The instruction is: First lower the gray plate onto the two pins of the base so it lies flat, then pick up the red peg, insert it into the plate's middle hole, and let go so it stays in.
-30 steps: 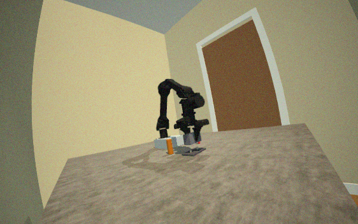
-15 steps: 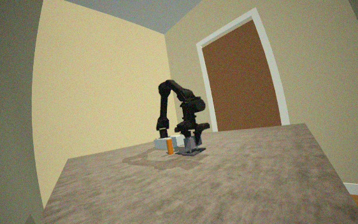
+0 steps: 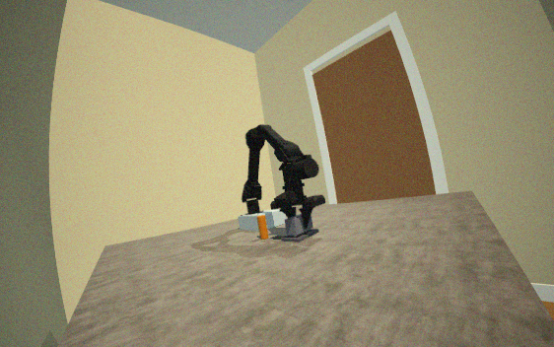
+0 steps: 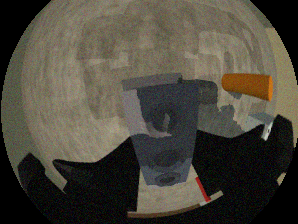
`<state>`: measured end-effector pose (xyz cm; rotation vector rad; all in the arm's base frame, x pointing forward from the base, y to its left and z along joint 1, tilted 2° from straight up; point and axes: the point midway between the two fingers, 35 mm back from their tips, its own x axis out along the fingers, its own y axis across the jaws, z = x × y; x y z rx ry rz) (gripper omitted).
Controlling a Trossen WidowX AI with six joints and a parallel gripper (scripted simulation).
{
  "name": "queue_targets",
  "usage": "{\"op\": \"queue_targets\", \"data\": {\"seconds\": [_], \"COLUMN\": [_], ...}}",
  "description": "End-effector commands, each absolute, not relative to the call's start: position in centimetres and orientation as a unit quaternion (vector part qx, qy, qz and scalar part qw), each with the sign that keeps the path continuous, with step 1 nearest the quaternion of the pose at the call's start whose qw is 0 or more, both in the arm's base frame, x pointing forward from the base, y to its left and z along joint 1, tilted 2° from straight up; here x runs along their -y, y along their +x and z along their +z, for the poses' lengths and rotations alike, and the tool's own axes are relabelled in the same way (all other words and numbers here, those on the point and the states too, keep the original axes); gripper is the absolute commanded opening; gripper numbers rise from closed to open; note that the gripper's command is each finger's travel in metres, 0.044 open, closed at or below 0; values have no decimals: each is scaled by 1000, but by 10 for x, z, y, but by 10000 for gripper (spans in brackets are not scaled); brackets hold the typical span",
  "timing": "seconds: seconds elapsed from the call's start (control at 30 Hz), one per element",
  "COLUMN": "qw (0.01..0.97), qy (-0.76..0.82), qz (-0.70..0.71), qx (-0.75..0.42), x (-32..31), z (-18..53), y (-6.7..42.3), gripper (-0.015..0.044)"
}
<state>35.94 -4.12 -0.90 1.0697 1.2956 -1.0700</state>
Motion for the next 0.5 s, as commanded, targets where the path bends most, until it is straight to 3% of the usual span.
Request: {"op": "queue_targets", "data": {"seconds": [0.0,0.47], "qw": [544,544], "qy": [451,451], "qz": [-451,-451], "qx": [-546,-546], "x": [41,41], "z": [-8,-8], "y": [360,360], "gripper": [0,368]}}
